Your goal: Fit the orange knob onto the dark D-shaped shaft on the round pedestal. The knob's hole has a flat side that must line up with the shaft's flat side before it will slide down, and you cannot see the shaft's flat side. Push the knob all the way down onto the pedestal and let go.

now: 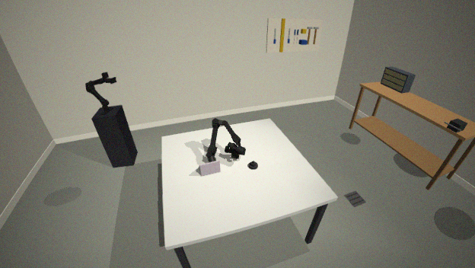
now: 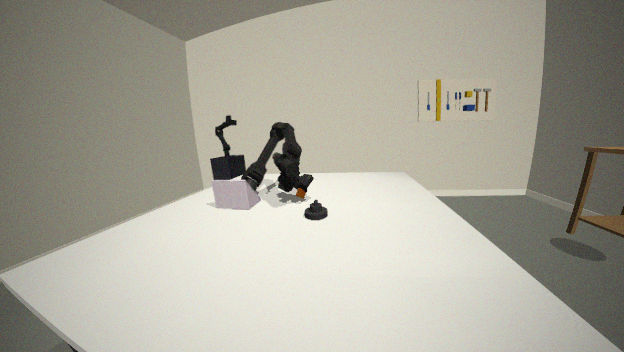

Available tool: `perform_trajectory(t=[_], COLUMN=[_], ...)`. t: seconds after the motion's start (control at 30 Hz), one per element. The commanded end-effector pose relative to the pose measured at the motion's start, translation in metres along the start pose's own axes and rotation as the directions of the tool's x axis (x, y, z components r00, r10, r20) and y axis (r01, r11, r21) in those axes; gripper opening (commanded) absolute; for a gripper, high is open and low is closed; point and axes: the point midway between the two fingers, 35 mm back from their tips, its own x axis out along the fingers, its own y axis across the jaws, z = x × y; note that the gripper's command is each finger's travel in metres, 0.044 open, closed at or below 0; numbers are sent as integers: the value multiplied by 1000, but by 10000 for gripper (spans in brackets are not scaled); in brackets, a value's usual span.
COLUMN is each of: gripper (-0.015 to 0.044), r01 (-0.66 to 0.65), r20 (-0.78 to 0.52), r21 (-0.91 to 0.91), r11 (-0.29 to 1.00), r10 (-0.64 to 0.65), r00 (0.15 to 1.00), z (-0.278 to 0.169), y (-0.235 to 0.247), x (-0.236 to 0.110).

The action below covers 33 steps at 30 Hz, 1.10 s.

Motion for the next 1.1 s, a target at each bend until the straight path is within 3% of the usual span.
perform_trajectory(t=[0.0,0.3,0.8,0.9,1.07], gripper=[181,181,181,259,260], r01=[-3,6,-5,-7,-7], r20=[-64,-202,-210,-212,-212], r21=[3,29,3,13,13], r11=[1000,1000,1000,1000,1000], r10=[3,0,5,9,9], r00=[998,979,978,977,977], z=[4,13,19,17,17], y=[-1,-1,-1,-1,-1], x=[-2,-5,-8,-8,-8])
